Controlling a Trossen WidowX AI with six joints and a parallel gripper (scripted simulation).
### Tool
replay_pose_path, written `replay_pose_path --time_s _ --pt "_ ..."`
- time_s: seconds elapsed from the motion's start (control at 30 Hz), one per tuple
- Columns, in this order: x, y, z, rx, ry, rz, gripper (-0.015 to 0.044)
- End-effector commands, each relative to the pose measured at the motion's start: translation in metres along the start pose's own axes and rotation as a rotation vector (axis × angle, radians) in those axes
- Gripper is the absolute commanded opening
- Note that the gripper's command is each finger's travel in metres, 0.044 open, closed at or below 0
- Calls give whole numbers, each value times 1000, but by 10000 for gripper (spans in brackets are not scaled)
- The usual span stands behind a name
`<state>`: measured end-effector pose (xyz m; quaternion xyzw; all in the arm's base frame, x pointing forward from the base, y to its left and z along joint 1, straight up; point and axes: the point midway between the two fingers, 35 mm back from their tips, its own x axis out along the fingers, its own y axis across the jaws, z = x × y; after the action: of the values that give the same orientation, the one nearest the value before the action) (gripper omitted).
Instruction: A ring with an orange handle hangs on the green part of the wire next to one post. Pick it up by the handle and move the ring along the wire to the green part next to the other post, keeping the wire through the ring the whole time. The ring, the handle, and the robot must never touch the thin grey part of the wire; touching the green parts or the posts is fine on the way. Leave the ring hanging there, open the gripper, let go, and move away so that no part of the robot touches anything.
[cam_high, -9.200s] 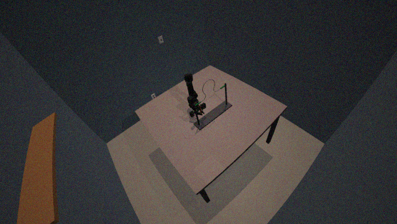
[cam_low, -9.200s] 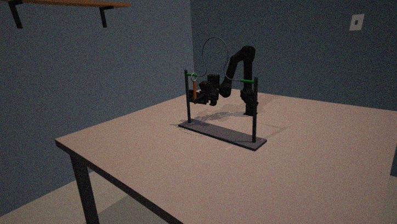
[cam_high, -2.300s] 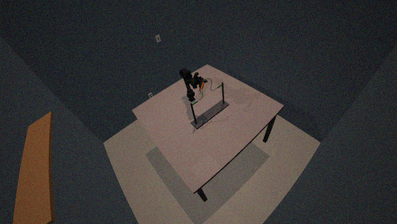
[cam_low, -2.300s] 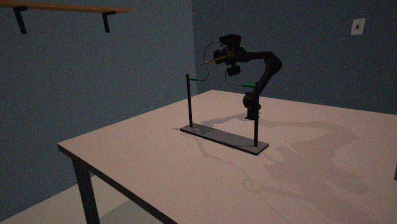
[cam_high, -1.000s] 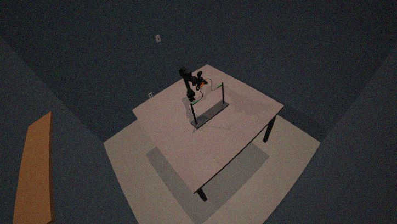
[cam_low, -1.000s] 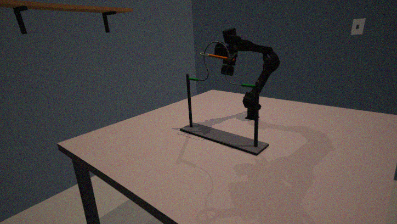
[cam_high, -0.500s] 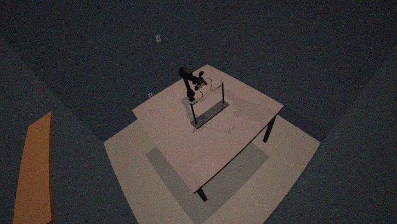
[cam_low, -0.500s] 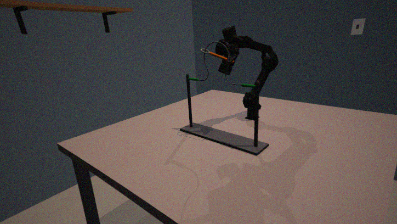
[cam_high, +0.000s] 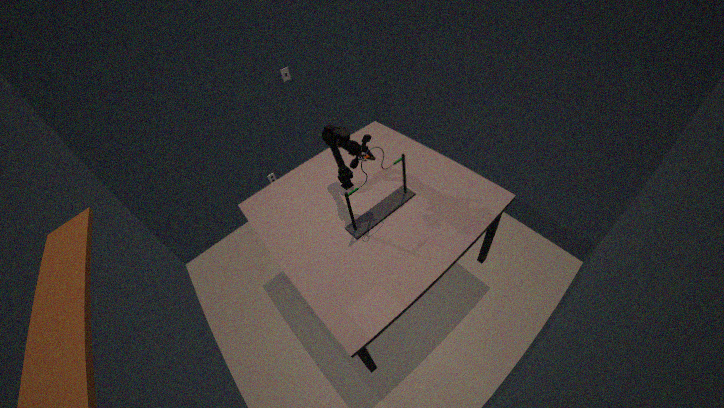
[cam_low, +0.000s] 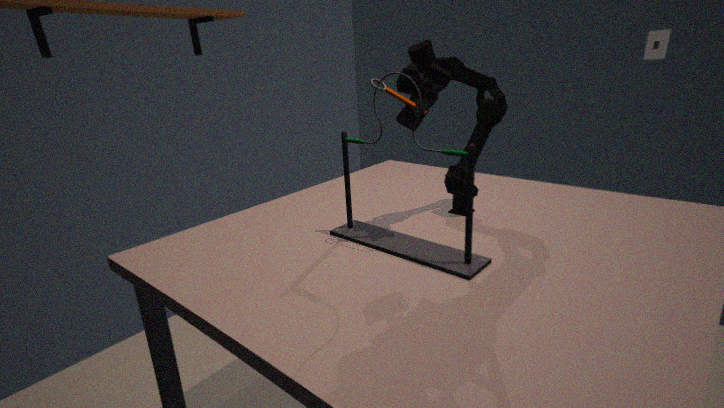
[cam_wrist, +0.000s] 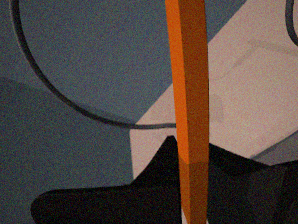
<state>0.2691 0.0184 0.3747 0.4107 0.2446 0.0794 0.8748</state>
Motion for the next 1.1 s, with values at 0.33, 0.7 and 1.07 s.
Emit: replay_pose_path --time_s 0.33,0.7,1.07 --pt "1 -6 1 -167 -14 -112 -150" --pt "1 -11 2 -298 -29 -201 -150" --pt "0 -15 4 -429 -44 -286 -150"
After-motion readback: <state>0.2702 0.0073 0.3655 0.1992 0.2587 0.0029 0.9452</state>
